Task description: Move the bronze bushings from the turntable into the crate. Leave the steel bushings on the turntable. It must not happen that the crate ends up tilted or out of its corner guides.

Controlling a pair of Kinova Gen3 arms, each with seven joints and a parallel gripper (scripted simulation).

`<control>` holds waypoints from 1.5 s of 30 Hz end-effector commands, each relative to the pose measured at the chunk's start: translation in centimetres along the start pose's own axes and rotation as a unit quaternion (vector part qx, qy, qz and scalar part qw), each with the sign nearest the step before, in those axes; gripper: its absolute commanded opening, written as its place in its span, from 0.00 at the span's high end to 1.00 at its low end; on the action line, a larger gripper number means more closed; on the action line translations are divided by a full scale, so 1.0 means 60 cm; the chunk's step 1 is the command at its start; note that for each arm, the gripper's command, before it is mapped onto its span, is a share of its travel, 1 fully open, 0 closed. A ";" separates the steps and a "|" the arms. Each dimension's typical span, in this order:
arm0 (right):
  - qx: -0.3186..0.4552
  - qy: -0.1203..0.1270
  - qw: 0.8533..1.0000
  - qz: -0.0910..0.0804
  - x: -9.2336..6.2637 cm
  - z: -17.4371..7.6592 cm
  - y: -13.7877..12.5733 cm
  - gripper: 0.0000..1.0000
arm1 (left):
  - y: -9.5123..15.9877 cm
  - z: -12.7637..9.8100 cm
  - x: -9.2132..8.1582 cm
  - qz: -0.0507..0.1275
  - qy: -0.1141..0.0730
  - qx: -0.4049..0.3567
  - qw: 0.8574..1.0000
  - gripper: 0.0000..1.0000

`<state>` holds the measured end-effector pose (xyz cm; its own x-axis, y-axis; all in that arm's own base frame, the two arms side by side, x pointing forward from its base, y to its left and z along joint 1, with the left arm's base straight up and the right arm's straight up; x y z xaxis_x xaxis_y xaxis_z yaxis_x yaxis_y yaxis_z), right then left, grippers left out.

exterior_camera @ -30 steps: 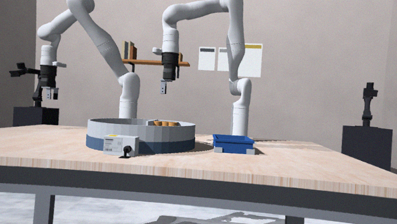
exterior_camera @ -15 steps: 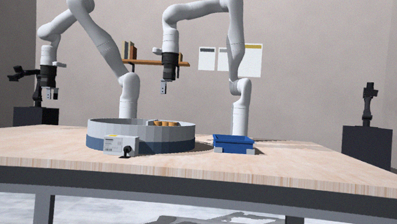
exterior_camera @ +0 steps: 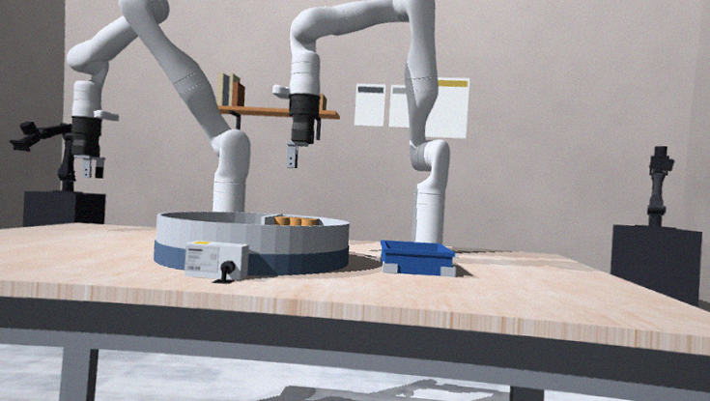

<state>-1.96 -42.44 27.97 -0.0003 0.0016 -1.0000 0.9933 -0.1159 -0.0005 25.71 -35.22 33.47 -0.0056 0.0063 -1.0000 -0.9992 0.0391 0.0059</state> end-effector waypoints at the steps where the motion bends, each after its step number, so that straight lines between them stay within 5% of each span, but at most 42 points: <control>1: 0.000 -0.001 1.000 0.000 -0.001 0.000 0.000 0.00 | 0.000 0.000 -0.001 -0.001 0.001 0.000 1.000 0.64; 12: 0.000 -0.001 1.000 0.000 -0.001 0.000 0.000 0.00 | -0.006 -0.005 0.025 -0.001 0.000 0.000 1.000 0.64; 16: 0.000 -0.001 1.000 0.000 -0.001 0.000 0.000 0.00 | -0.021 -0.019 0.103 -0.001 0.000 0.000 1.000 0.64; 21: 0.000 -0.001 1.000 0.000 -0.001 0.000 0.000 0.00 | -0.030 -0.028 0.155 -0.001 0.001 0.000 1.000 0.64; 45: 0.000 -0.001 1.000 0.000 -0.001 0.000 0.000 0.00 | -0.030 -0.029 0.155 -0.001 0.001 0.000 1.000 0.64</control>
<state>-1.96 -42.44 27.97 -0.0003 0.0016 -1.0000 0.9933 -0.1159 -0.0005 27.36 -36.92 24.05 -0.0056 0.0063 -1.0000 -0.9992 0.0391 0.0059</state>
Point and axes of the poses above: on each arm, the point where the finger pads meet when closed, its own x axis out along the fingers, its own y axis across the jaws, z = x × y, the point moved 10 cm from there along -x, back along the fingers, and after that the axes turned 4 degrees about x, right-handed, at the moved point
